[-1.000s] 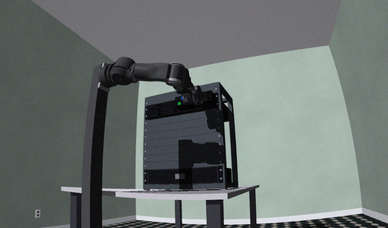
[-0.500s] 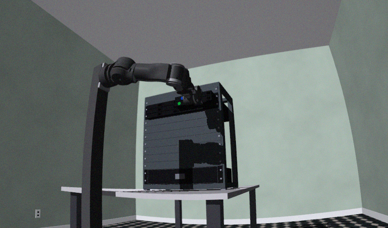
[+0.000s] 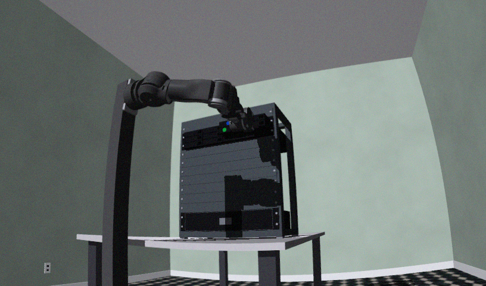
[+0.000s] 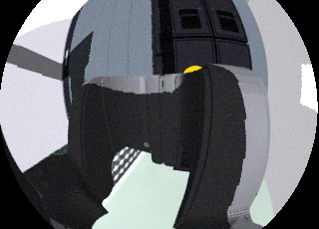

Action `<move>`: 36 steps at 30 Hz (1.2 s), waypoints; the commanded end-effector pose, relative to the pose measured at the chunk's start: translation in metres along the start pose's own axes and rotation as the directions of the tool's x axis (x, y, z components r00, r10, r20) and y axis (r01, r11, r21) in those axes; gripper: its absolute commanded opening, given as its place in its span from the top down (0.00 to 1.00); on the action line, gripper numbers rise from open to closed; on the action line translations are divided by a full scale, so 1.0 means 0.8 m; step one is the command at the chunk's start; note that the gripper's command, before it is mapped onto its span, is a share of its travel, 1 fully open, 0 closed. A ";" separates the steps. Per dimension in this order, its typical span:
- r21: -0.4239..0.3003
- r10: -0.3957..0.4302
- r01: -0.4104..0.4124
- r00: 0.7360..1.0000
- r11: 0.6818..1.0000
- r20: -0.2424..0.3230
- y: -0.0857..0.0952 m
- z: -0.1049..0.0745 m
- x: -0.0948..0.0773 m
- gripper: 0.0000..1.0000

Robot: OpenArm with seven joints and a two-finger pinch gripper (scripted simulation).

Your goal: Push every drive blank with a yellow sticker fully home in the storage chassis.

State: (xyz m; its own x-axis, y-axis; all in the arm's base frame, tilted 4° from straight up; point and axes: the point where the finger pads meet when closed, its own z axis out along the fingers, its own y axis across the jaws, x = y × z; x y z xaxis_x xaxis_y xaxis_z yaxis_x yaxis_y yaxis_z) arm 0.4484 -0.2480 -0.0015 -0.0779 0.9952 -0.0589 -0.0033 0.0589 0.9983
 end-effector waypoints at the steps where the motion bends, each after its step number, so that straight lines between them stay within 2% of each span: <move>1: -0.002 -0.002 0.002 1.000 1.000 -0.003 0.000 0.000 0.001 1.00; 14: -0.001 -0.002 0.002 1.000 1.000 -0.003 0.000 0.000 0.001 1.00; 20: -0.001 -0.002 0.002 1.000 1.000 -0.002 -0.002 0.012 0.001 1.00; 31: -0.001 -0.002 0.002 1.000 1.000 -0.003 -0.002 0.013 0.001 1.00; 36: 0.000 -0.001 0.001 1.000 1.000 -0.002 0.001 0.023 0.001 1.00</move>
State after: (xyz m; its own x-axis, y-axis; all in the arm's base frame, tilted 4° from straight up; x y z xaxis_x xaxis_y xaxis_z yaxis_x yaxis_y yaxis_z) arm 0.4661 -0.2470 -0.0054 -0.0743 0.9958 -0.0538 0.0064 0.0544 0.9985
